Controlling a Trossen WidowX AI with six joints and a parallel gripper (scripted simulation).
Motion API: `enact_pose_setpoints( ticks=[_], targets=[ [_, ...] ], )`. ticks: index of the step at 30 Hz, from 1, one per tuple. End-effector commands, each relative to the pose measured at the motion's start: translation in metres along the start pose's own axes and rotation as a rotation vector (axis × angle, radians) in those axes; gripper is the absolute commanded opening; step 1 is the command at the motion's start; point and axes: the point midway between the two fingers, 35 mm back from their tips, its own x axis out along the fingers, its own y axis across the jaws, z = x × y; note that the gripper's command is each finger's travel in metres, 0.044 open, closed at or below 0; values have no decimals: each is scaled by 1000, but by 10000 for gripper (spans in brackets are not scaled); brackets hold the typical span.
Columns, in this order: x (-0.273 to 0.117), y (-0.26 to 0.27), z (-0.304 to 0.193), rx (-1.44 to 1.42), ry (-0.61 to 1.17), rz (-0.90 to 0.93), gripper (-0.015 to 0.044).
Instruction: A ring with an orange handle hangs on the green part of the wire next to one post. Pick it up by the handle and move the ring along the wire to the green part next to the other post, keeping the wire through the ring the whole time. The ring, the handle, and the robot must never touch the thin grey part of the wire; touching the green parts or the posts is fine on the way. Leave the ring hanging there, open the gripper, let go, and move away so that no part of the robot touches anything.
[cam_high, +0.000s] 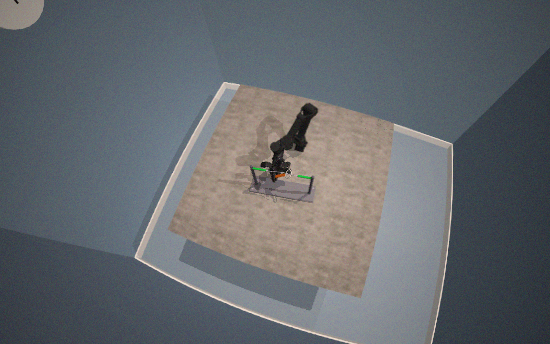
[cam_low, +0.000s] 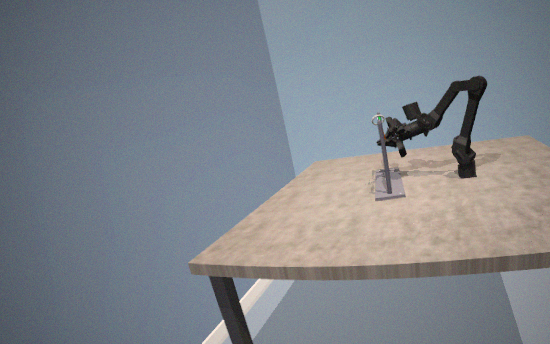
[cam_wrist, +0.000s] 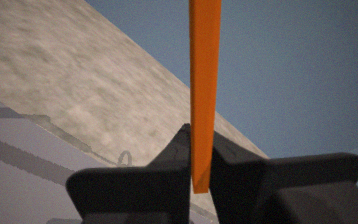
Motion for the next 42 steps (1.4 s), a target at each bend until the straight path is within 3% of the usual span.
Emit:
enact_pose_setpoints(
  ticks=[1,42],
  targets=[
    [0,6,-1,19,0,-3,-150],
    [-9,119,44,690,76,-21,-150]
  ],
)
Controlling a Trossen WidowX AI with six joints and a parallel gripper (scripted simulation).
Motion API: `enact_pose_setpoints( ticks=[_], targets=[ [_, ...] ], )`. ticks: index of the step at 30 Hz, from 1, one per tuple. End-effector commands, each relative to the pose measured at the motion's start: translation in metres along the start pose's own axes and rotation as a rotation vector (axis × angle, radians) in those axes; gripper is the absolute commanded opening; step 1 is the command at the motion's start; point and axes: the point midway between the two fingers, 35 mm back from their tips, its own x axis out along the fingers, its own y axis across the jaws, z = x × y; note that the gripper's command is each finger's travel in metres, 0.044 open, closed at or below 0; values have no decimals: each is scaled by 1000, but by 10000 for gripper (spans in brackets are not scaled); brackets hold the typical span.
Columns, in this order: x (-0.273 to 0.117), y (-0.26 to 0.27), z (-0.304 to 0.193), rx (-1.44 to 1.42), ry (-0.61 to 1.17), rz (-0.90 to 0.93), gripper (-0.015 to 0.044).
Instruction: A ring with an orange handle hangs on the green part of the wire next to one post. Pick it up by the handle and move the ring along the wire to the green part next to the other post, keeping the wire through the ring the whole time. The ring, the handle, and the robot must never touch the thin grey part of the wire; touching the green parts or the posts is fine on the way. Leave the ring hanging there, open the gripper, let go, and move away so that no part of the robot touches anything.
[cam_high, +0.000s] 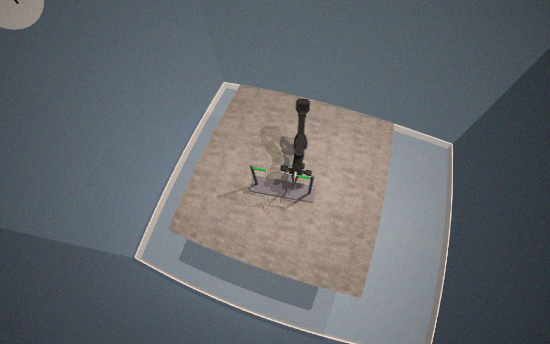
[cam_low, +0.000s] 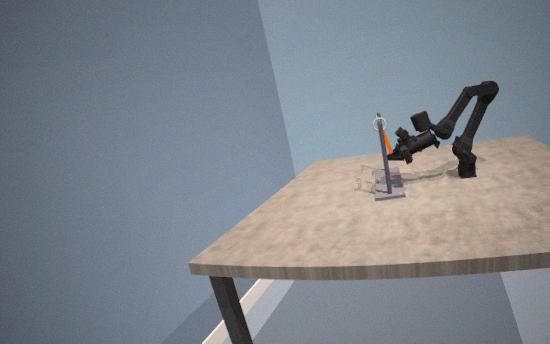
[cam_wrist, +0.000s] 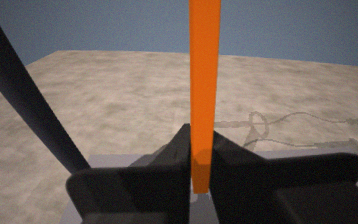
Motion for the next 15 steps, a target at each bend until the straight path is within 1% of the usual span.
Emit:
enact_pose_setpoints(
  ticks=[1,15],
  targets=[
    [0,6,1,25,-5,-3,-150],
    [0,23,2,49,-7,-5,-150]
  ],
)
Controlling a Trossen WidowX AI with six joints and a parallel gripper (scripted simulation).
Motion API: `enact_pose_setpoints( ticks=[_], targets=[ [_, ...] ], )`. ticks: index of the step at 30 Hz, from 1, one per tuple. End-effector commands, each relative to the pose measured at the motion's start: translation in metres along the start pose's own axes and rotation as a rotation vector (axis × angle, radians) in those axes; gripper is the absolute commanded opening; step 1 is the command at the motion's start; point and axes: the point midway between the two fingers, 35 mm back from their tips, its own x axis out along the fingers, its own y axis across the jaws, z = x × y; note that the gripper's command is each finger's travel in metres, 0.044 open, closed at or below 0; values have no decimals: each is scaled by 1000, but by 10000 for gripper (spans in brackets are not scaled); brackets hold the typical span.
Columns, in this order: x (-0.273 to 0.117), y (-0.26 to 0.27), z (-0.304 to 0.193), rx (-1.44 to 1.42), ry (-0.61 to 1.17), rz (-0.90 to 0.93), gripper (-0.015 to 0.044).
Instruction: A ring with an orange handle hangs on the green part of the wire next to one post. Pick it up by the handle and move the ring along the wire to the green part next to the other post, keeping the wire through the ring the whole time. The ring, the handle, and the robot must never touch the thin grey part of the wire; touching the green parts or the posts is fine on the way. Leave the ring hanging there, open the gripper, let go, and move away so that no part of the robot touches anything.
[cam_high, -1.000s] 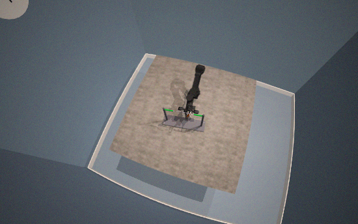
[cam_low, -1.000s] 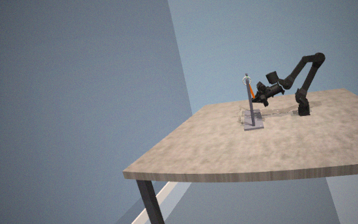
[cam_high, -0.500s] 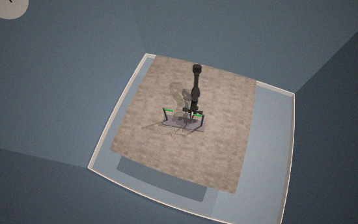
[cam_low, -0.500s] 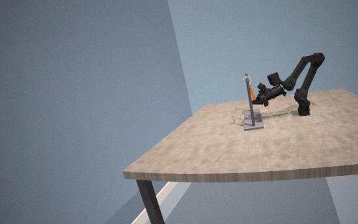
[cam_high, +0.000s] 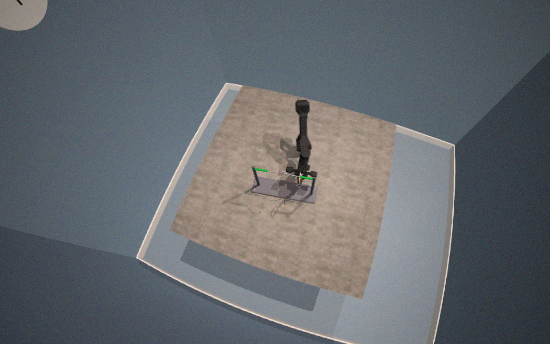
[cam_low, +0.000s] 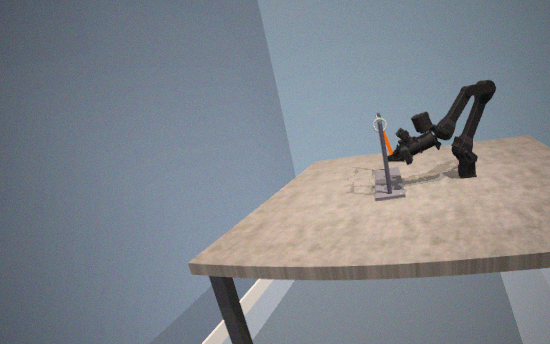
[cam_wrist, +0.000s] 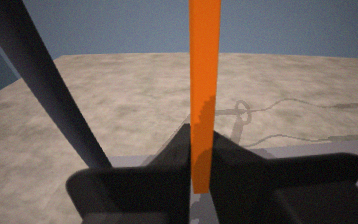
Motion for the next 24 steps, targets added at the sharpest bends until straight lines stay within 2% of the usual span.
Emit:
enact_pose_setpoints(
  ticks=[1,24],
  targets=[
    [0,3,1,6,-6,-4,-150],
    [3,17,-10,9,-8,-5,-150]
  ],
)
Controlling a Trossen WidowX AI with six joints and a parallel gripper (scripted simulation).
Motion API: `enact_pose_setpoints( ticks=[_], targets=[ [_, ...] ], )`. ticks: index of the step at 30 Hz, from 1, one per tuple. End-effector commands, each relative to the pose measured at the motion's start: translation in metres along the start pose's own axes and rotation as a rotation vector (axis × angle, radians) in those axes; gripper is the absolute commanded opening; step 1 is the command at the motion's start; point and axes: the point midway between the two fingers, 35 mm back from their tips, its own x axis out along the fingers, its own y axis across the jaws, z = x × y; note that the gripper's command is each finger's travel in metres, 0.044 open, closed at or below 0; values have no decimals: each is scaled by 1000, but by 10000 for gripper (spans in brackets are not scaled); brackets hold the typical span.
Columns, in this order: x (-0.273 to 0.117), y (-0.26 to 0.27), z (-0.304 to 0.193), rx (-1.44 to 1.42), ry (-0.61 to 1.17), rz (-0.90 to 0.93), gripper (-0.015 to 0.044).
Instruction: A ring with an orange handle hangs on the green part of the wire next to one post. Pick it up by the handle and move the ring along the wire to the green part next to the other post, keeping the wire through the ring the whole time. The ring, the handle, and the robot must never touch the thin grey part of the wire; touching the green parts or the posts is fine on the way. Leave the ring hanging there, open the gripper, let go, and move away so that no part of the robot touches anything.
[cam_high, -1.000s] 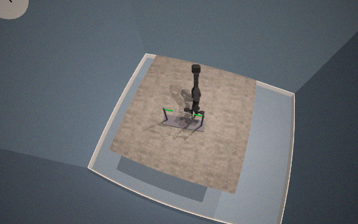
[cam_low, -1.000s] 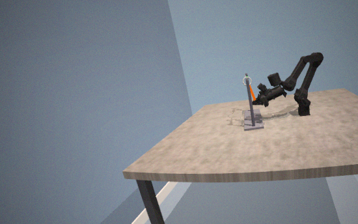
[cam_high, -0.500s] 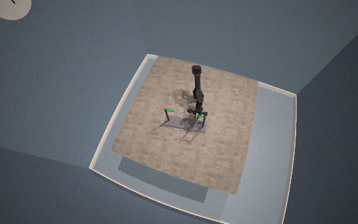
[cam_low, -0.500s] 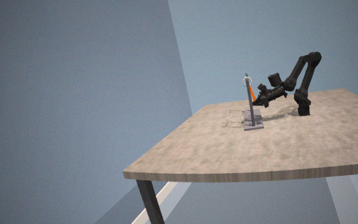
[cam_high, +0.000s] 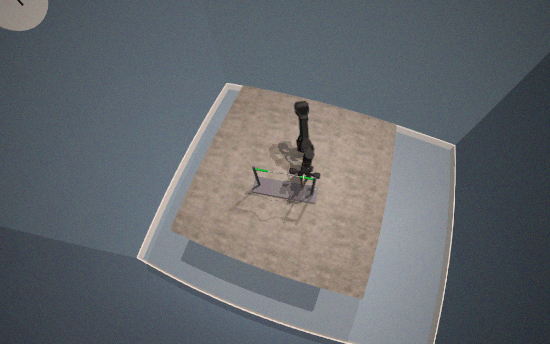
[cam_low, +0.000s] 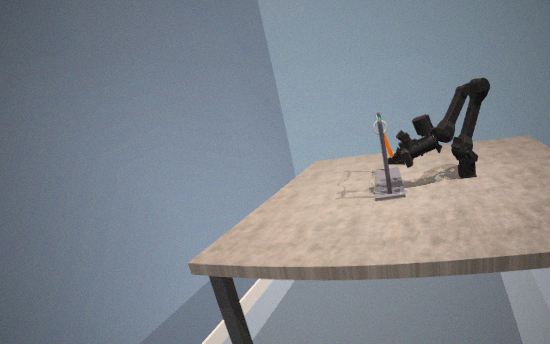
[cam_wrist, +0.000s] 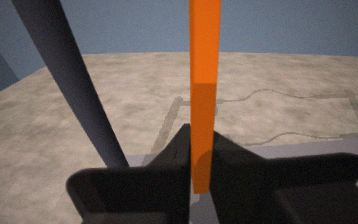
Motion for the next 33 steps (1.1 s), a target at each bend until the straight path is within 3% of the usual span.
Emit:
enact_pose_setpoints(
  ticks=[1,18,30,33],
  targets=[
    [1,-1,-5,3,-1,-4,-150],
    [2,0,-8,3,-1,-4,-150],
    [1,0,-8,0,1,-1,160],
    [-2,1,-7,0,1,-1,160]
  ],
)
